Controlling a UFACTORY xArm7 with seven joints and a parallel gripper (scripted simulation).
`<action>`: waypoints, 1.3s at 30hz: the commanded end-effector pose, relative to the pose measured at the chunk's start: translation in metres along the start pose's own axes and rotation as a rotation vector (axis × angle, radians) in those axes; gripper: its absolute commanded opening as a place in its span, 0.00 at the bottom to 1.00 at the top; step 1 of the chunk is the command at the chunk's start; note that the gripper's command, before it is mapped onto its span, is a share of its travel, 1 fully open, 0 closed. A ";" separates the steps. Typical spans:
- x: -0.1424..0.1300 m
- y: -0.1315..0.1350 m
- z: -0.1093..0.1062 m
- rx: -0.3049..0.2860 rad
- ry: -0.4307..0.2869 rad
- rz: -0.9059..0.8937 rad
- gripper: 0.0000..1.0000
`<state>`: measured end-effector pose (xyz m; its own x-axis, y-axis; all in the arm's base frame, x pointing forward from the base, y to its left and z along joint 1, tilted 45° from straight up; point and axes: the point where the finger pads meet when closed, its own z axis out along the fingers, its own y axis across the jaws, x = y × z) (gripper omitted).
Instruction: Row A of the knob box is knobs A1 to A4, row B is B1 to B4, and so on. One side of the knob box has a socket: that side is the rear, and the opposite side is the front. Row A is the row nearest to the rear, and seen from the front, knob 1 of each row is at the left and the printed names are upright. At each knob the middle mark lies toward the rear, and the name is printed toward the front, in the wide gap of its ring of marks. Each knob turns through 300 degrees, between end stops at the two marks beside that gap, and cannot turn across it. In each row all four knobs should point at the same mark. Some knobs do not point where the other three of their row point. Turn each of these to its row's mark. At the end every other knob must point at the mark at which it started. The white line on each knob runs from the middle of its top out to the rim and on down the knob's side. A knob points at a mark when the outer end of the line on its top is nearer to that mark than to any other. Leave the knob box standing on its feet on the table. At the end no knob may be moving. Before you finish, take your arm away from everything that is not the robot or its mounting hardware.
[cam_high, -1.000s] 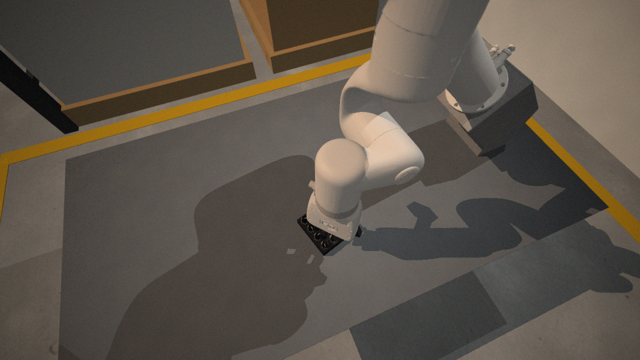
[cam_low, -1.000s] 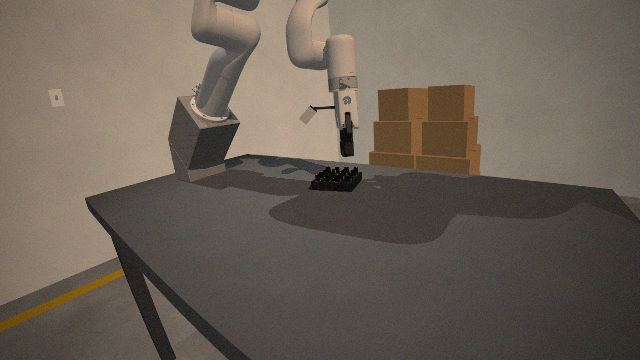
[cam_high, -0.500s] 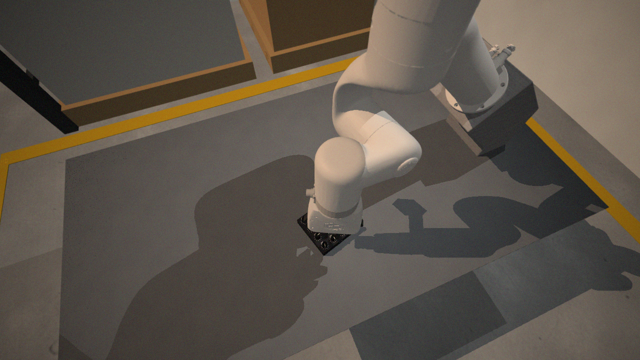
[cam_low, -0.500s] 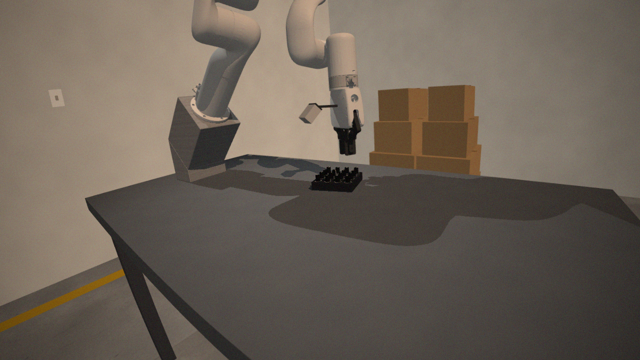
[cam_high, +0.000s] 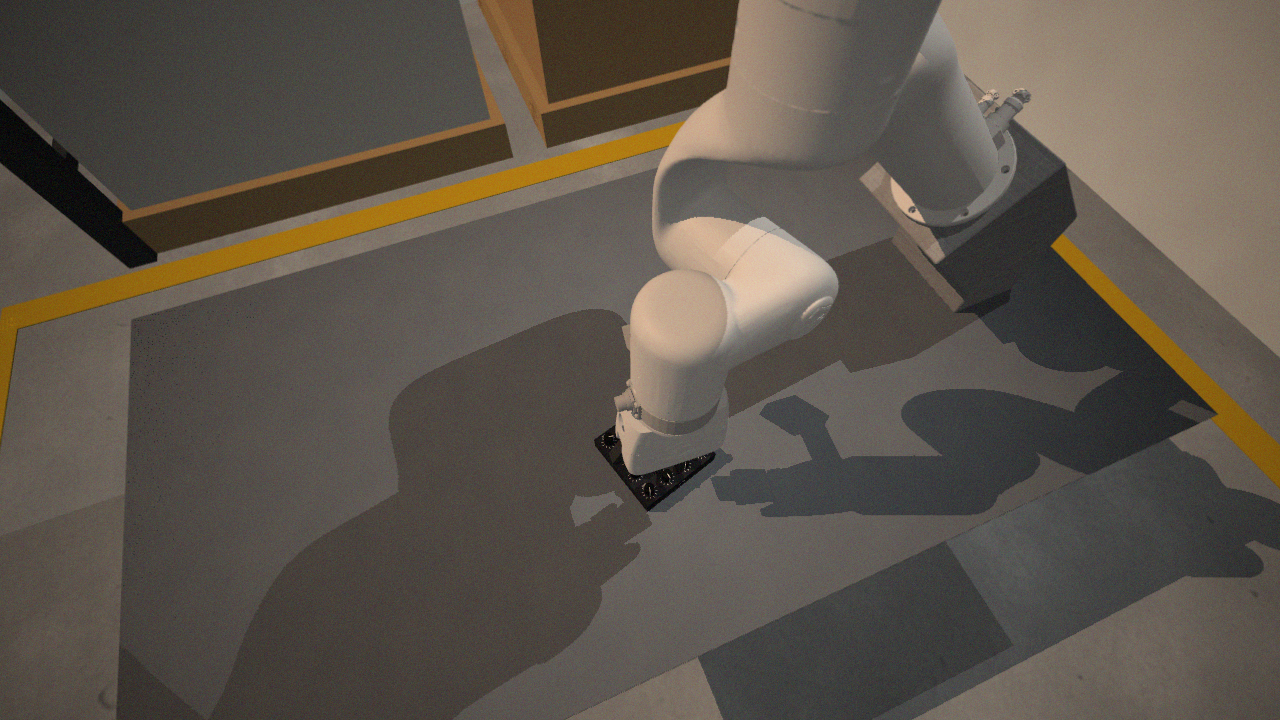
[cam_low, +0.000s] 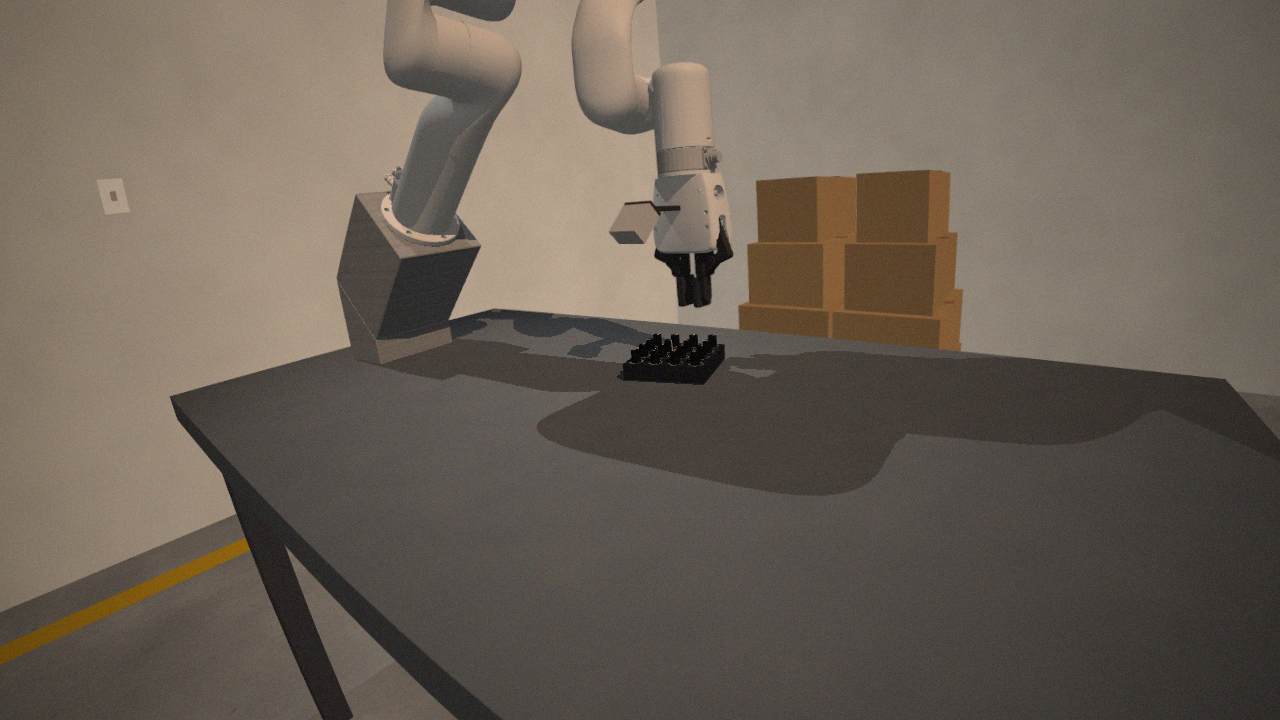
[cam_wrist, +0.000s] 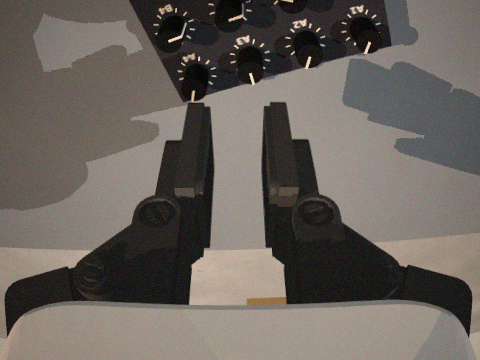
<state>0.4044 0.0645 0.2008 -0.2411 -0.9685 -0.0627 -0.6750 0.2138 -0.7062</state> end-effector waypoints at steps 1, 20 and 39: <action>0.000 0.000 -0.002 -0.005 -0.011 -0.156 0.19; 0.000 0.004 -0.006 -0.006 -0.012 -0.554 0.19; 0.000 0.004 -0.006 -0.006 -0.012 -0.554 0.19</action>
<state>0.3970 0.0657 0.2010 0.1591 -0.9379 0.3084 -0.7041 -0.3268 -0.6304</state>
